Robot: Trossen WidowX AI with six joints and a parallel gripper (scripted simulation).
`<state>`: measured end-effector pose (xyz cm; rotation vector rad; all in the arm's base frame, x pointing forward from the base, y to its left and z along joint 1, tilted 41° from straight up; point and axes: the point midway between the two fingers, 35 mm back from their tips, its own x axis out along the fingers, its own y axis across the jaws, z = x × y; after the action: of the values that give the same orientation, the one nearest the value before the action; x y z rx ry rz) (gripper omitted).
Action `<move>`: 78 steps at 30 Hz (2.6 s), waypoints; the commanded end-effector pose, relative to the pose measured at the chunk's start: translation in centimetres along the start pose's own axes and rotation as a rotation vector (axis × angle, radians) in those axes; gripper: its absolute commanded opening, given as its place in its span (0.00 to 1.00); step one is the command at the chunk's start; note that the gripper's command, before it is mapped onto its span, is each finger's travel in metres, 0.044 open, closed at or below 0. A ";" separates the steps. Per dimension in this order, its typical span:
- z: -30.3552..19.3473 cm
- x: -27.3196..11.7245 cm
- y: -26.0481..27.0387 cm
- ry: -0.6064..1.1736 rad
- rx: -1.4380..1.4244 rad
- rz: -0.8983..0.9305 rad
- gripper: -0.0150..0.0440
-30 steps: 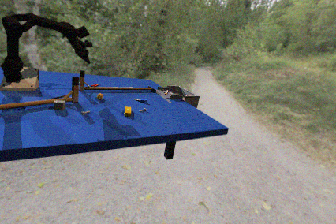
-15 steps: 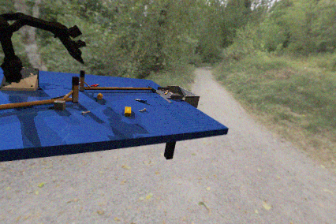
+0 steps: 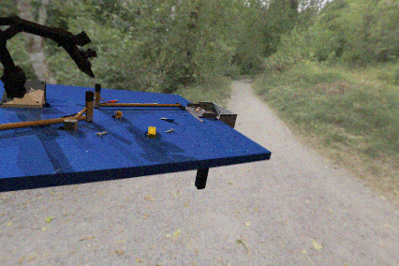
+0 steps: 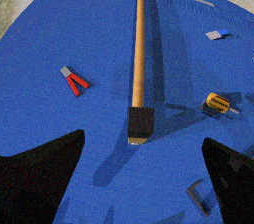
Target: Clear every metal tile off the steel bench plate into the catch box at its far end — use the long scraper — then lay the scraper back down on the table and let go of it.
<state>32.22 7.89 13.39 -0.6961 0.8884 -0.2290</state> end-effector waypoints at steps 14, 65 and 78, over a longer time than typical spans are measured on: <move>-2.4 2.9 0.1 0.006 -0.008 -0.003 1.00; -2.2 10.2 -0.2 0.000 0.000 -0.012 0.87; -2.2 10.2 -0.2 0.000 0.000 -0.012 0.42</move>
<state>36.90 2.11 6.05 -0.7039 0.8853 -0.2364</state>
